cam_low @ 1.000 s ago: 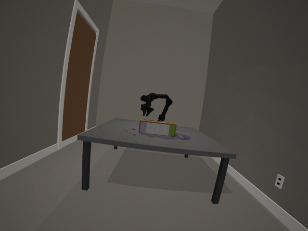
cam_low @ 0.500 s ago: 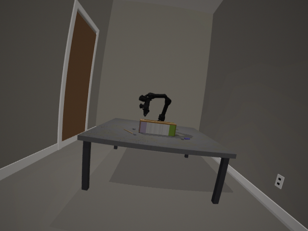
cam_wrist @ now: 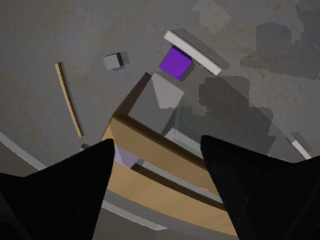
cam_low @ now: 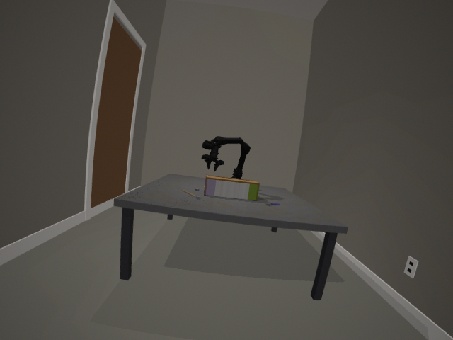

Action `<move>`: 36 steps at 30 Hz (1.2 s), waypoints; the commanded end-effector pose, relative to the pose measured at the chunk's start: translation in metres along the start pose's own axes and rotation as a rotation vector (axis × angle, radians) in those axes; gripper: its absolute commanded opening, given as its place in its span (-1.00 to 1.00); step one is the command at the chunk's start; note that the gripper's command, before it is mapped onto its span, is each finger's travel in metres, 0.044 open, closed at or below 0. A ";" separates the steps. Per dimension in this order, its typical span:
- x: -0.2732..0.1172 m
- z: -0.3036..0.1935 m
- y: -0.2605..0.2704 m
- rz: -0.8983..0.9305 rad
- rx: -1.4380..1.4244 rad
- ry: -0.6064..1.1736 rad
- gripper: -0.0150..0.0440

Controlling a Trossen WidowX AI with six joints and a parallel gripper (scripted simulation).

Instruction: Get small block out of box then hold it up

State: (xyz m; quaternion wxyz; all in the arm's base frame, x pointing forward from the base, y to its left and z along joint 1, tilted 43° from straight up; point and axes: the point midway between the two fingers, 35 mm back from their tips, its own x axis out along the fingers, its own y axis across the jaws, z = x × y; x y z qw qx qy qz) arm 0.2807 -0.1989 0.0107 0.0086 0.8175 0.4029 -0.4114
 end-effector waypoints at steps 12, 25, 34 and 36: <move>0.000 0.010 0.007 -0.023 0.587 0.072 0.47; 0.081 0.033 -0.009 -0.023 0.587 0.074 0.47; 0.089 0.035 -0.013 -0.024 0.587 0.074 0.47; 0.091 0.035 -0.013 -0.024 0.587 0.074 0.47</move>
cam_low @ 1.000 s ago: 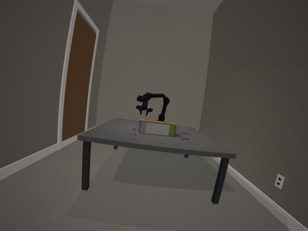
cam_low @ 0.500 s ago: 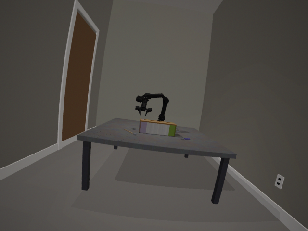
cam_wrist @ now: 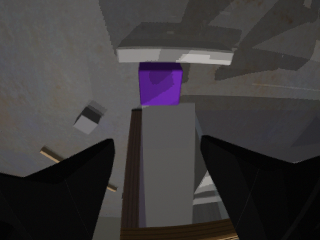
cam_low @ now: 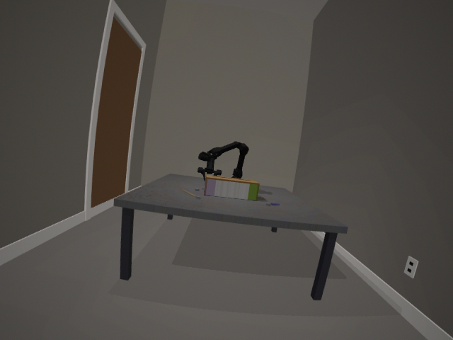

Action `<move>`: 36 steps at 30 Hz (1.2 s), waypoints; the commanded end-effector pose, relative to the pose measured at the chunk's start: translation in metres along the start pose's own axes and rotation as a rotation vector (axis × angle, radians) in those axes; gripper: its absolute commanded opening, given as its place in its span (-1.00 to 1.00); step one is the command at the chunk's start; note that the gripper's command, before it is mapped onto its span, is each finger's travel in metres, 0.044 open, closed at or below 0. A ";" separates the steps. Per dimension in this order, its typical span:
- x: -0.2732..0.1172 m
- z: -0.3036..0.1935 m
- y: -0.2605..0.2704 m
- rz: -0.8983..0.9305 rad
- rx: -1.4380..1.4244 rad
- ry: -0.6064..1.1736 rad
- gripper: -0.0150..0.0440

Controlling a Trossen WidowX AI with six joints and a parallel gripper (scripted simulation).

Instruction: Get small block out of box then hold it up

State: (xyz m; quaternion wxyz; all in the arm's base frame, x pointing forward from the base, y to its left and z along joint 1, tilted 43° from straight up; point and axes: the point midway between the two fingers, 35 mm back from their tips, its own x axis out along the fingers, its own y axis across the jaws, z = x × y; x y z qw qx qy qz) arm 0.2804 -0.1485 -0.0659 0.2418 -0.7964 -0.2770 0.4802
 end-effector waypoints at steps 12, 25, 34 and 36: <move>0.024 0.011 -0.001 -0.005 0.011 0.002 0.47; 0.042 0.020 -0.003 -0.006 0.011 0.002 0.47; 0.055 0.027 -0.005 -0.007 0.011 0.003 0.47; 0.057 0.028 -0.005 -0.007 0.011 0.003 0.47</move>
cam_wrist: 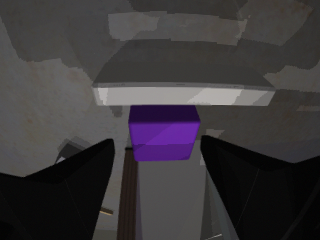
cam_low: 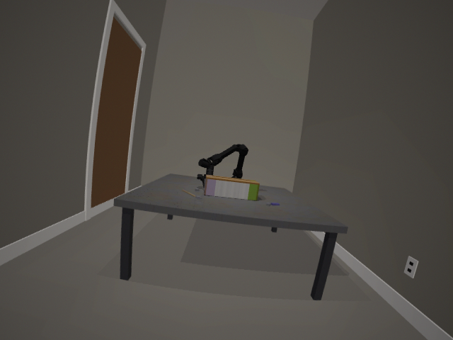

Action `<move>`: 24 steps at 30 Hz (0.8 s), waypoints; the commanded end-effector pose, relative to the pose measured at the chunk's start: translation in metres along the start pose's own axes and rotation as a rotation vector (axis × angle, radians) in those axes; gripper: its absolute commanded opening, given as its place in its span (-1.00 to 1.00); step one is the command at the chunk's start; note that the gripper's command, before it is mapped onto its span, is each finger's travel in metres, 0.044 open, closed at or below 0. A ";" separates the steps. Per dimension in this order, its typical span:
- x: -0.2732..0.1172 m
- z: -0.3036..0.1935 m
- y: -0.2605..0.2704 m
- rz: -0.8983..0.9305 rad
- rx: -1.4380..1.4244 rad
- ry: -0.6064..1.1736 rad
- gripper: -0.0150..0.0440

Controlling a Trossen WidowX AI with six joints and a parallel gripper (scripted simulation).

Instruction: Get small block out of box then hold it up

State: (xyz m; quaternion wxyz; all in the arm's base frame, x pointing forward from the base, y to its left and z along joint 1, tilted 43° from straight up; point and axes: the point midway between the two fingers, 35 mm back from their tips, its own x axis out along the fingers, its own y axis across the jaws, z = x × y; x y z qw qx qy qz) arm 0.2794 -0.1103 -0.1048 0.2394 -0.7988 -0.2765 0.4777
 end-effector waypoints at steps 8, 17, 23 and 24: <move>0.008 0.007 -0.003 -0.011 0.017 -0.002 0.03; 0.003 0.005 -0.001 -0.005 0.011 -0.007 -0.49; -0.026 -0.010 0.001 -0.004 0.009 -0.005 -0.49; -0.031 -0.012 0.001 -0.004 0.008 -0.005 -0.49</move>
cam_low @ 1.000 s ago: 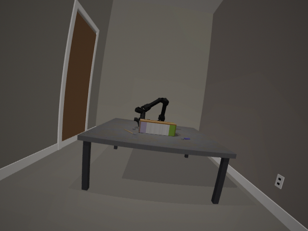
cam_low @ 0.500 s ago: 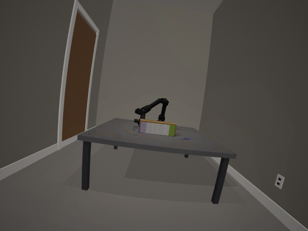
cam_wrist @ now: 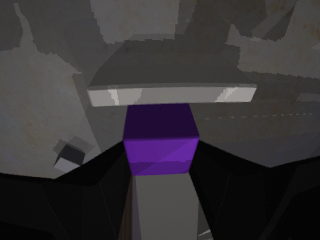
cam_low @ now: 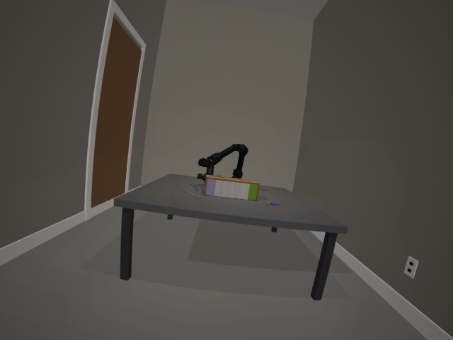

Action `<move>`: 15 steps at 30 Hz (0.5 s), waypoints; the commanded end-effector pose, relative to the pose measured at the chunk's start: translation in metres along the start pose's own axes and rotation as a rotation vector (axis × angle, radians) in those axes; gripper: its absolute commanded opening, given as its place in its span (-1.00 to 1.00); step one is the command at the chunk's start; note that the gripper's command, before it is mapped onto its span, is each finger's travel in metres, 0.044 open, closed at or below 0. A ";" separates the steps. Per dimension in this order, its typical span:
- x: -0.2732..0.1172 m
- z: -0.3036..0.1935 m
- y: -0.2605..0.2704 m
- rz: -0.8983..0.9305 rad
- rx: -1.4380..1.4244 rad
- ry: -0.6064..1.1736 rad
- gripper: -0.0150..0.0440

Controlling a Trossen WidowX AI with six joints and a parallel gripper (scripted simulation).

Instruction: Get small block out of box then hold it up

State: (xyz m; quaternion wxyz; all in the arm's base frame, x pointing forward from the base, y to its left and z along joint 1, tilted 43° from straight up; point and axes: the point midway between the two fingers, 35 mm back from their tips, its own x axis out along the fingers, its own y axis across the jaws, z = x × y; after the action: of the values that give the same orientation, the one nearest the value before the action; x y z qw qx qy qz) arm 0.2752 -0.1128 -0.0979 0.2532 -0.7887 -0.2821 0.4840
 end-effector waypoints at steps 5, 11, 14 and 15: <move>-0.043 -0.020 0.002 0.021 -0.018 0.011 -0.49; -0.044 -0.020 0.002 0.022 -0.015 0.011 -0.49; -0.053 -0.023 -0.002 0.045 0.032 0.012 -0.49; -0.057 -0.024 -0.004 0.055 0.053 0.013 -0.49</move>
State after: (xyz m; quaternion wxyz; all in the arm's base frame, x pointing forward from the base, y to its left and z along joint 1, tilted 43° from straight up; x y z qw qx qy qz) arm 0.2744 -0.1436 -0.0646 0.2552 -0.7903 -0.2704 0.4871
